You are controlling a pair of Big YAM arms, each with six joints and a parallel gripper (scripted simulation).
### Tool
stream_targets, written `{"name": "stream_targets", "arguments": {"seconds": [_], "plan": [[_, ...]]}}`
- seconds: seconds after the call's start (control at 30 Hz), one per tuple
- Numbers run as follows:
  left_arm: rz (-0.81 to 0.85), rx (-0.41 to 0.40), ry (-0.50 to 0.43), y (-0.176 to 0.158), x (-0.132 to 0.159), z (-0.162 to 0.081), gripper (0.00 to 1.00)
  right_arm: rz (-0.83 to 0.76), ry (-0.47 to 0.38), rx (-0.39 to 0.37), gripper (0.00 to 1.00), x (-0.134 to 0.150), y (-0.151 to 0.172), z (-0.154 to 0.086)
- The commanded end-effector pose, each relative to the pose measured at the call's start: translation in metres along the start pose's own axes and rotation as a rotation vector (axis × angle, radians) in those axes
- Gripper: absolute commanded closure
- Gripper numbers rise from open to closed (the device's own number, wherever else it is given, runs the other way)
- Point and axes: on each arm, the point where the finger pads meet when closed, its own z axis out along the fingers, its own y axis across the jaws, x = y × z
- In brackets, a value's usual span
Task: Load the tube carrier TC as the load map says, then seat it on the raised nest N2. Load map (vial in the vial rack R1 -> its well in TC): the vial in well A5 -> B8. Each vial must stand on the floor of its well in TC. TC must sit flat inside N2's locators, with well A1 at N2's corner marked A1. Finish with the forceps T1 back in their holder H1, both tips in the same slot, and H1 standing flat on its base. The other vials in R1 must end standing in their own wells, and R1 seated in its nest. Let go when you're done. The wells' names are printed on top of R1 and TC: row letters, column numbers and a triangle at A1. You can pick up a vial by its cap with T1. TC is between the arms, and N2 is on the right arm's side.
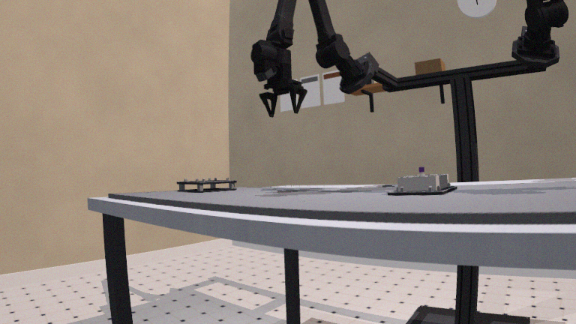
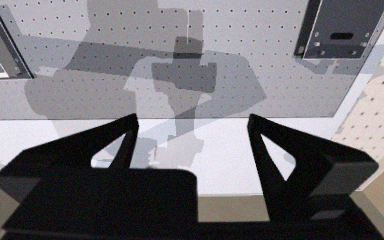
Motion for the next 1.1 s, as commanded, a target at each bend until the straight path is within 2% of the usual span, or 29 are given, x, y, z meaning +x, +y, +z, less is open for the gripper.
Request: {"name": "stream_targets", "arguments": {"seconds": [0.0, 0.67, 0.83, 1.07], "plan": [[0.003, -0.008, -0.012, 0.002, -0.006, -0.003, 0.93, -0.013, -0.017, 0.001, 0.0, -0.008, -0.001, -0.003], [0.003, -0.007, -0.012, 0.002, -0.006, -0.003, 0.93, -0.013, -0.017, 0.001, 0.0, -0.008, -0.001, -0.003], [0.0, 0.007, 0.007, -0.005, 0.005, 0.007, 0.93, -0.013, -0.017, 0.001, 0.0, -0.008, -0.001, -0.003], [-0.001, 0.006, 0.003, -0.005, 0.003, 0.007, 0.93, -0.013, -0.017, 0.001, 0.0, -0.008, -0.001, -0.003]]}}
